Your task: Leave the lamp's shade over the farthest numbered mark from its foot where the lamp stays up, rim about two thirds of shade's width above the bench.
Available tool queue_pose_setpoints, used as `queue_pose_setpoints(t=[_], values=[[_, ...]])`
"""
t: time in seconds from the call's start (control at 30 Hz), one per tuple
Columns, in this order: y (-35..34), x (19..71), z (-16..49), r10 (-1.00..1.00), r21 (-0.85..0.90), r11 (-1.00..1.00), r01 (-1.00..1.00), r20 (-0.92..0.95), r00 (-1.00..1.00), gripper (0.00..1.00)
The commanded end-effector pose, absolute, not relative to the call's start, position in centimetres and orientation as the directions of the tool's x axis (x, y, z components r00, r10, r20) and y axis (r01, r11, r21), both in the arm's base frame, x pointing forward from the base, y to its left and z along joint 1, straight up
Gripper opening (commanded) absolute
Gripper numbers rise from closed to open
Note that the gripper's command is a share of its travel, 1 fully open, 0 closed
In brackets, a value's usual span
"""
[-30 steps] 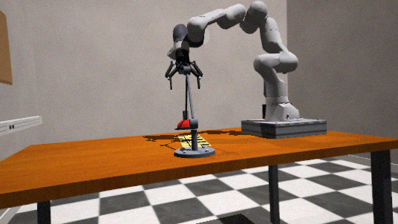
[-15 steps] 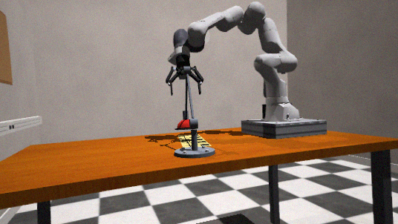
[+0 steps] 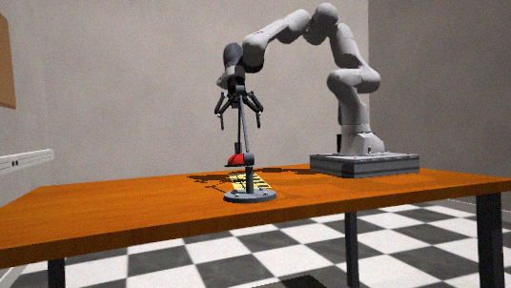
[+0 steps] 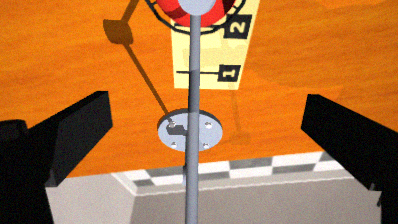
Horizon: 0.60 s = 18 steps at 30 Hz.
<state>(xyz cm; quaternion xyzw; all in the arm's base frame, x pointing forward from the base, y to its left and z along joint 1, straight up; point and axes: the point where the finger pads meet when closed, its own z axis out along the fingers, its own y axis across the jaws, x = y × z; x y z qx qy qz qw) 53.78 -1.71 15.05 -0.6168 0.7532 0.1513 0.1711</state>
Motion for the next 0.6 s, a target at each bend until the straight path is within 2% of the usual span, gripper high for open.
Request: queue_pose_setpoints(t=[0.0, 0.57], values=[[-1.5, 54.1, 14.4, -0.876, 0.014, 0.204, -0.979, -0.444, -0.189, 1.0], [-0.2, 54.2, 11.8, -0.876, 0.018, 0.207, -0.978, -0.442, -0.194, 1.0]])
